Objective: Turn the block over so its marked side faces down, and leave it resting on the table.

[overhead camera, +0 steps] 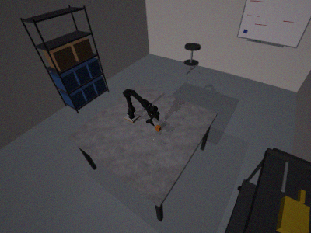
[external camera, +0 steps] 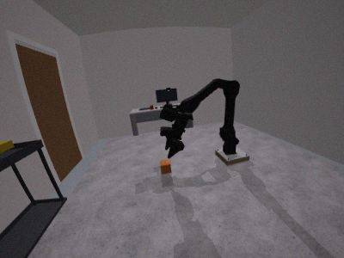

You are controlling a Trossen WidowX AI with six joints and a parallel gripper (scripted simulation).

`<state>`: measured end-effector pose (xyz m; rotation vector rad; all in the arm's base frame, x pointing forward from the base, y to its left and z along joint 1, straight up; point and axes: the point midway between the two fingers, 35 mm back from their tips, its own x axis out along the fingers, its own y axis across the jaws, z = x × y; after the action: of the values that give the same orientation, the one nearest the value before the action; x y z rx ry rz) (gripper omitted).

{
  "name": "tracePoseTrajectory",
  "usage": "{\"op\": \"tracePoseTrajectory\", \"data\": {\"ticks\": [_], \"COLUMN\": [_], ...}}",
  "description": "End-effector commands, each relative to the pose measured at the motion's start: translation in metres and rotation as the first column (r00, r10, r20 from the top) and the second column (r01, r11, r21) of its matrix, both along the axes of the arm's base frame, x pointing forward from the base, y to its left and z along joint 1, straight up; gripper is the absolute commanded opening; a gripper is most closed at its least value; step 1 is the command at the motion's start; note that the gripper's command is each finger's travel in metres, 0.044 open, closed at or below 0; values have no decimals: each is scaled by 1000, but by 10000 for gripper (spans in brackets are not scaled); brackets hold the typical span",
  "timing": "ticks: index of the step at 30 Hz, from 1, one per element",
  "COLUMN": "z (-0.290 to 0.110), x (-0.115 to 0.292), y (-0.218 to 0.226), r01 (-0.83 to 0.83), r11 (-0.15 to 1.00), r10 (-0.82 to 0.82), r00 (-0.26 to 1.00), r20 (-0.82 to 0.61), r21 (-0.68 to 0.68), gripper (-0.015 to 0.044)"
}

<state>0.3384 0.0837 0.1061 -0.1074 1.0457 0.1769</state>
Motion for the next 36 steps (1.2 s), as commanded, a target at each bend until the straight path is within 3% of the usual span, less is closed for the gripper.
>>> {"op": "tracePoseTrajectory", "data": {"ticks": [1, 15, 24, 29, 36], "z": [6, 24, 25, -9, -15], "x": [9, 31, 31, 32, 32], "y": [4, 8, 8, 8, 8], "r01": [-2, -19, -19, -19, -19], "r11": [1000, 996, 996, 996, 996], "r10": [2, -22, -22, -22, -22], "r00": [997, 887, 884, 884, 884], "r20": [-81, -462, -466, -466, -466], "r21": [-8, -84, -85, -85, -85], "gripper": [440, 440, 440, 440, 440]}}
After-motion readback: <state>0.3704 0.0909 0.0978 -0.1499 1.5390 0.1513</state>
